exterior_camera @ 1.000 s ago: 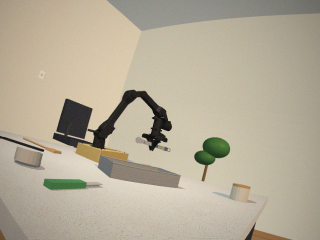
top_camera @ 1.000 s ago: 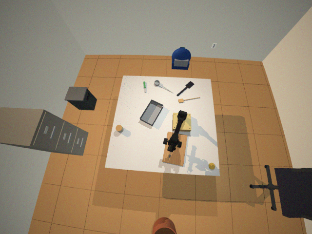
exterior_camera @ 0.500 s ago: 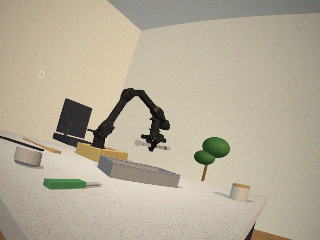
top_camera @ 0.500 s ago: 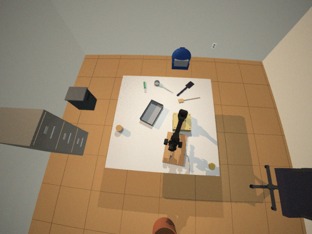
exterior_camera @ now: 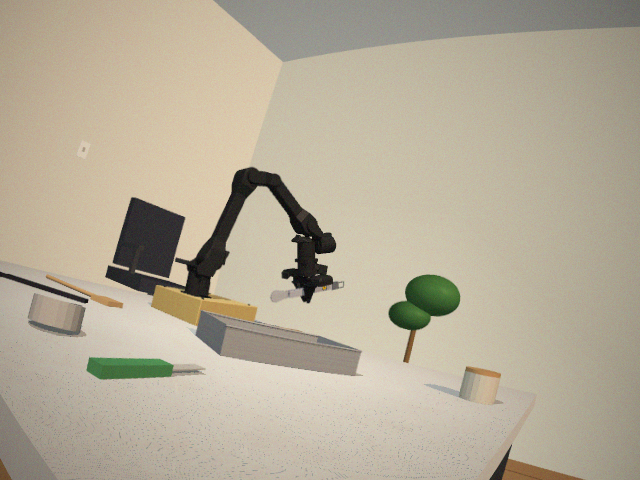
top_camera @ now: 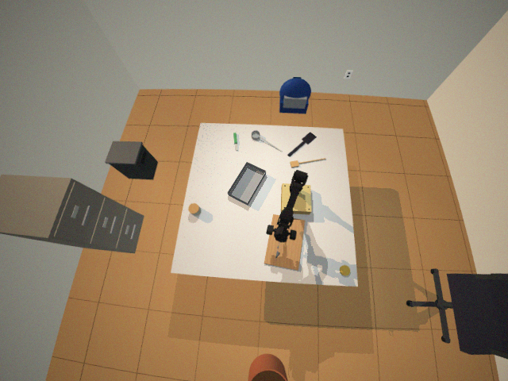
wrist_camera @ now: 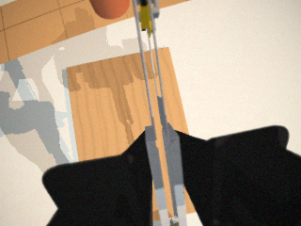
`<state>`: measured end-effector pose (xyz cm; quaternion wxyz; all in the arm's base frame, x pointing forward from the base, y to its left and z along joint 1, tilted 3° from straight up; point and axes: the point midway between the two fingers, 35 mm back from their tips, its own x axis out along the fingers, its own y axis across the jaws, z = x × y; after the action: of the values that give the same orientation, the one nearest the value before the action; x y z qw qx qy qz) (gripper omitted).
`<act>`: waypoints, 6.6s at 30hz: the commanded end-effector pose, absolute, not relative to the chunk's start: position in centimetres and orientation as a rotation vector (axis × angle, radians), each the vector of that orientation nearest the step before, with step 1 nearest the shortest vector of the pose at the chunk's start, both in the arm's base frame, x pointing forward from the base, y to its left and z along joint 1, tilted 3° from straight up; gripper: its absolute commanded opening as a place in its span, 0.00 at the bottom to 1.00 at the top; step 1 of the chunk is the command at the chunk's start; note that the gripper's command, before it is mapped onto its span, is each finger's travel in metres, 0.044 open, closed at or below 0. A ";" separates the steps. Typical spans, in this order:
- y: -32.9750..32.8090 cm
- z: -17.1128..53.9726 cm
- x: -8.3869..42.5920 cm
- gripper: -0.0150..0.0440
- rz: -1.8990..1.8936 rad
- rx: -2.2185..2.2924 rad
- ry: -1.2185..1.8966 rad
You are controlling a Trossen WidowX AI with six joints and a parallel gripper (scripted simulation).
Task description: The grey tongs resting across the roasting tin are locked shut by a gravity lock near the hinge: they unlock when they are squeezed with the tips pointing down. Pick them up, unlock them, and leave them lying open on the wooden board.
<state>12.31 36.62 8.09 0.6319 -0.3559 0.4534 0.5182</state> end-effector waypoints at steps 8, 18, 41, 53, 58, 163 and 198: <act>36.5 9.1 12.4 0.00 1.240 -0.669 0.884; 36.1 10.0 12.4 0.00 1.283 -0.549 0.737; 33.1 12.7 11.4 0.00 1.360 -0.299 0.379; 32.4 13.1 11.1 0.00 1.369 -0.264 0.323; 32.4 13.1 11.1 0.00 1.369 -0.264 0.323; 35.6 8.3 11.7 0.00 1.074 -1.067 1.293; 35.7 4.5 11.7 0.00 1.066 -1.085 1.309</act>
<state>11.71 35.84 5.26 0.5410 -0.4514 0.5485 0.4501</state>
